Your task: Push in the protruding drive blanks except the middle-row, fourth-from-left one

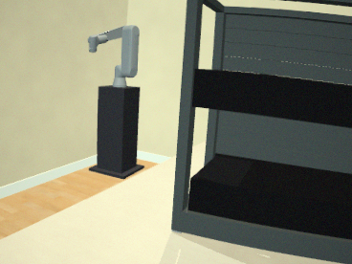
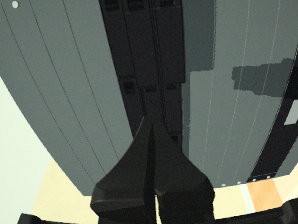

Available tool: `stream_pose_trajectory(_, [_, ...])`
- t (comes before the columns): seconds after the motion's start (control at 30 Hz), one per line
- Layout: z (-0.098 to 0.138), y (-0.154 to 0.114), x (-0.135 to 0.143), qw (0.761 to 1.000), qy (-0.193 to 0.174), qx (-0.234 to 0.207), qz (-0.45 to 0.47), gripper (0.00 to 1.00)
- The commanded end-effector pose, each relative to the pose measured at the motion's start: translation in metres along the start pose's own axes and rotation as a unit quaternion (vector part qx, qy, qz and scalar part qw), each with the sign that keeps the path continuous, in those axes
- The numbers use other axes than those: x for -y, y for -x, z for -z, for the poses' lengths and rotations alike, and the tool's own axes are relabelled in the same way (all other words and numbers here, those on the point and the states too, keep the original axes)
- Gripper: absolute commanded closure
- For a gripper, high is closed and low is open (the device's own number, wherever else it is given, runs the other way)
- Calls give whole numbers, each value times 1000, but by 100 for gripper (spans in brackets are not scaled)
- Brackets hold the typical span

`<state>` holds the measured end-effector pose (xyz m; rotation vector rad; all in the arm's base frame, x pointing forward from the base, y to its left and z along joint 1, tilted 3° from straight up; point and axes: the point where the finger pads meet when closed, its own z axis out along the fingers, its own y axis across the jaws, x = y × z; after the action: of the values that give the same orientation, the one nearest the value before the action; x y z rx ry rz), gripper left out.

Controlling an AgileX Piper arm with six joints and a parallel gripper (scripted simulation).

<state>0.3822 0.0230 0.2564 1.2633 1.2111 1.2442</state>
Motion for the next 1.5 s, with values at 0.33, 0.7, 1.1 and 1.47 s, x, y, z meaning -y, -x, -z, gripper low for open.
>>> stream_pose_trajectory(0.33, [1, 37, 18, 1000, 1, -2, 0, 100])
stream_pose_trajectory(0.7, [1, 45, 23, 1000, 1, -2, 0, 100])
stream_pose_trajectory(1.1, [-57, 45, 23, 1000, 1, -2, 0, 100])
stream_pose_trajectory(1.47, [-66, 45, 23, 1000, 1, -2, 0, 100])
